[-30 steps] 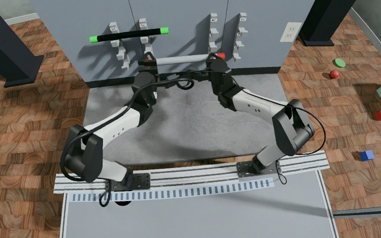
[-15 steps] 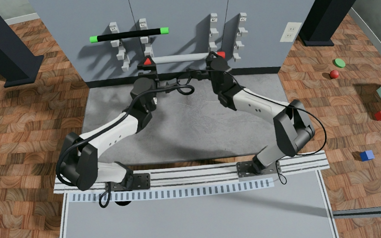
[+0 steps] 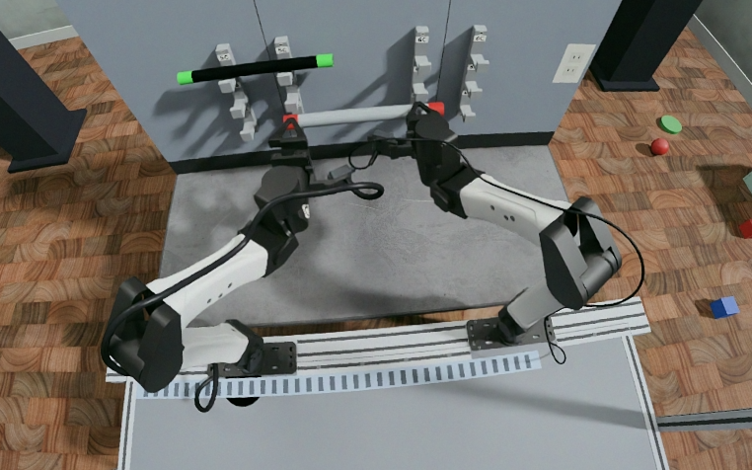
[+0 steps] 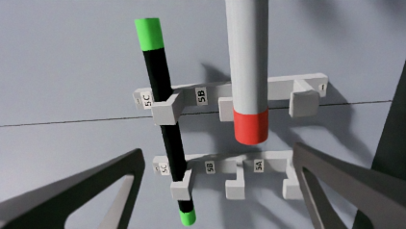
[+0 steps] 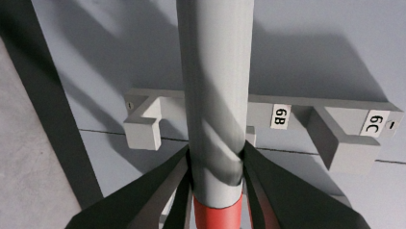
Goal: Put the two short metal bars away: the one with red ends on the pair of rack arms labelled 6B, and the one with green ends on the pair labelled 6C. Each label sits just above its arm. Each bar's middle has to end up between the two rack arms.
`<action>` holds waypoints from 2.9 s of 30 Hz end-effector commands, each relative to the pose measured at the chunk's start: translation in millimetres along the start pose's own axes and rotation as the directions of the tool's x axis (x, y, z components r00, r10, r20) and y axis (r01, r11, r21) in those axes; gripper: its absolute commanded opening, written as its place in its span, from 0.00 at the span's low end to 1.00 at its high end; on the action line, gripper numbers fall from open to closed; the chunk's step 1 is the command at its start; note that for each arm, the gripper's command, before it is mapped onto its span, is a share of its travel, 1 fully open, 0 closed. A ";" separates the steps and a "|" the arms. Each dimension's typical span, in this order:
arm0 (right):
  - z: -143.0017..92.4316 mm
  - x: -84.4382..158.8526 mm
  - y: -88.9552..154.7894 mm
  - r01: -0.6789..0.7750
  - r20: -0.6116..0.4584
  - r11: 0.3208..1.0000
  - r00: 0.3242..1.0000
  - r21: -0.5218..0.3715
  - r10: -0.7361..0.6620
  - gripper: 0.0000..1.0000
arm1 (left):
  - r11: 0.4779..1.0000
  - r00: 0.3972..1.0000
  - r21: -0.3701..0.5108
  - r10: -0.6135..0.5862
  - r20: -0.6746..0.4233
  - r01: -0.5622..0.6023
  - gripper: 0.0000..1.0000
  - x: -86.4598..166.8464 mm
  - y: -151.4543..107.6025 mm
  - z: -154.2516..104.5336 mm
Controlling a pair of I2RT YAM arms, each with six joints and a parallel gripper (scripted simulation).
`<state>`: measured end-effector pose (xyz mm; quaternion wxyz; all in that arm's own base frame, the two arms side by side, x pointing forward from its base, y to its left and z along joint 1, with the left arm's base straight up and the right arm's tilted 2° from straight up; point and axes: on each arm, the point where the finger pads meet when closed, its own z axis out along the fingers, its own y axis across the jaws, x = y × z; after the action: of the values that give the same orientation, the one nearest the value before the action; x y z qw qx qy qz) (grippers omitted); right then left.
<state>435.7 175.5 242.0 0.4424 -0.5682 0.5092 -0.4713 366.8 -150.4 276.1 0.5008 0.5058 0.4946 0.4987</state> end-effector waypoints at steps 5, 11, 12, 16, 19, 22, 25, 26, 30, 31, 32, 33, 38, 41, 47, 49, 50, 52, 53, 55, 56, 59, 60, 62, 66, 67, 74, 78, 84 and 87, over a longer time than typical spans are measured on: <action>-2.4 8.6 -51.9 -0.099 -0.006 0.987 0.995 0.126 0.101 0.00 | 1.000 1.000 -0.001 -0.010 -0.014 0.010 1.00 9.1 1.9 -4.6; -2.3 7.9 -51.4 -0.099 -0.006 0.987 0.995 0.126 0.101 0.00 | 1.000 1.000 -0.001 -0.010 -0.014 0.010 1.00 14.8 1.8 -3.0; -2.3 7.8 -51.3 -0.099 -0.006 0.987 0.995 0.126 0.101 0.00 | 1.000 1.000 -0.001 -0.010 -0.014 0.010 1.00 15.7 1.8 -2.7; -2.2 7.4 -51.0 -0.099 -0.006 0.987 0.995 0.126 0.101 0.00 | 1.000 1.000 -0.001 -0.010 -0.014 0.010 1.00 18.5 1.8 -1.9; -2.2 7.4 -50.8 -0.099 -0.006 0.987 0.995 0.126 0.101 0.00 | 1.000 1.000 -0.001 -0.010 -0.014 0.010 1.00 20.4 1.8 -1.3; -2.2 7.4 -50.5 -0.099 -0.006 0.987 0.995 0.126 0.101 0.00 | 1.000 1.000 -0.001 -0.010 -0.014 0.010 1.00 23.2 1.7 -0.5; -2.1 7.3 -50.2 -0.099 -0.006 0.987 0.995 0.126 0.101 0.00 | 1.000 1.000 -0.001 -0.010 -0.014 0.010 1.00 26.0 1.7 0.3; -2.1 7.3 -50.1 -0.099 -0.006 0.987 0.995 0.126 0.101 0.00 | 1.000 1.000 -0.001 -0.010 -0.014 0.010 1.00 27.0 1.7 0.6; -2.1 7.3 -49.7 -0.099 -0.006 0.987 0.995 0.126 0.101 0.00 | 1.000 1.000 -0.001 -0.010 -0.014 0.010 1.00 30.7 1.7 1.7; -2.1 7.3 -49.6 -0.099 -0.006 0.987 0.995 0.126 0.101 0.00 | 1.000 1.000 -0.001 -0.010 -0.014 0.010 1.00 31.6 1.7 2.0; -2.0 7.3 -49.5 -0.099 -0.006 0.987 0.995 0.126 0.101 0.00 | 1.000 1.000 -0.001 -0.010 -0.014 0.010 1.00 32.6 1.7 2.3; -2.0 7.3 -49.5 -0.099 -0.006 0.987 0.995 0.126 0.101 0.00 | 1.000 1.000 -0.001 -0.010 -0.014 0.010 1.00 32.6 1.7 2.3; -2.0 7.2 -49.1 -0.099 -0.006 0.987 0.995 0.126 0.101 0.00 | 1.000 1.000 -0.001 -0.010 -0.014 0.010 1.00 36.3 1.6 3.4; -2.0 7.2 -48.8 -0.099 -0.006 0.987 0.995 0.126 0.101 0.00 | 1.000 1.000 -0.001 -0.010 -0.014 0.010 1.00 39.1 1.6 4.2; -1.9 7.1 -48.2 -0.099 -0.006 0.987 0.995 0.126 0.101 0.00 | 1.000 1.000 -0.001 -0.010 -0.014 0.010 1.00 44.8 1.5 5.9; -1.9 7.1 -48.0 -0.099 -0.006 0.987 0.995 0.126 0.101 0.00 | 1.000 1.000 -0.001 -0.010 -0.014 0.010 1.00 46.6 1.5 6.4; -1.9 7.1 -48.0 -0.099 -0.006 0.987 0.995 0.126 0.101 0.00 | 1.000 1.000 -0.001 -0.010 -0.014 0.010 1.00 46.6 1.5 6.4; -1.8 7.1 -47.9 -0.099 -0.006 0.987 0.995 0.126 0.101 0.00 | 1.000 1.000 -0.001 -0.010 -0.014 0.010 1.00 47.6 1.5 6.7; -1.8 7.1 -47.8 -0.099 -0.006 0.987 0.995 0.126 0.101 0.00 | 1.000 1.000 -0.001 -0.010 -0.014 0.010 1.00 48.5 1.5 7.0; -1.8 7.1 -47.6 -0.099 -0.006 0.987 0.995 0.126 0.101 0.00 | 1.000 1.000 -0.001 -0.010 -0.014 0.010 1.00 50.4 1.5 7.5; -1.8 7.1 -47.5 -0.099 -0.006 0.987 0.995 0.126 0.101 0.00 | 1.000 1.000 -0.001 -0.010 -0.014 0.010 1.00 51.3 1.5 7.8; -1.7 7.0 -47.1 -0.099 -0.006 0.987 0.995 0.126 0.101 0.00 | 1.000 1.000 -0.001 -0.010 -0.014 0.010 1.00 54.1 1.4 8.6; -1.7 7.0 -47.0 -0.099 -0.006 0.987 0.995 0.126 0.101 0.00 | 1.000 1.000 -0.001 -0.010 -0.014 0.010 1.00 55.1 1.4 8.9; -1.7 7.0 -46.8 -0.099 -0.006 0.987 0.995 0.126 0.101 0.00 | 1.000 1.000 -0.001 -0.010 -0.014 0.010 1.00 56.9 1.4 9.4; -1.6 6.9 -46.3 -0.099 -0.006 0.987 0.995 0.126 0.101 0.00 | 1.000 1.000 -0.001 -0.010 -0.014 0.010 1.00 60.7 1.4 10.5; -1.6 6.9 -46.3 -0.099 -0.006 0.987 0.995 0.126 0.101 0.00 | 1.000 1.000 -0.001 -0.010 -0.014 0.010 1.00 60.7 1.4 10.5; -1.5 6.8 -45.0 -0.099 -0.006 0.987 0.995 0.126 0.101 0.00 | 1.000 1.000 -0.001 -0.010 -0.014 0.010 1.00 66.3 1.3 12.2; -1.4 6.7 -44.2 -0.099 -0.006 0.987 0.995 0.126 0.101 0.00 | 1.000 1.000 -0.001 -0.010 -0.014 0.010 1.00 70.1 1.3 13.3; -1.2 6.6 -43.1 -0.099 -0.006 0.987 0.995 0.126 0.101 0.00 | 1.000 1.000 -0.001 -0.010 -0.014 0.010 1.00 74.8 1.2 14.7; -1.2 6.4 -42.4 -0.099 -0.006 0.987 0.995 0.126 0.101 0.00 | 1.000 1.000 -0.001 -0.010 -0.014 0.010 1.00 74.8 1.2 14.7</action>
<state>436.4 175.9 246.5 0.4499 -0.5616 0.5080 -0.4734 386.7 -75.3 275.5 0.4915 0.4998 0.5031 0.5055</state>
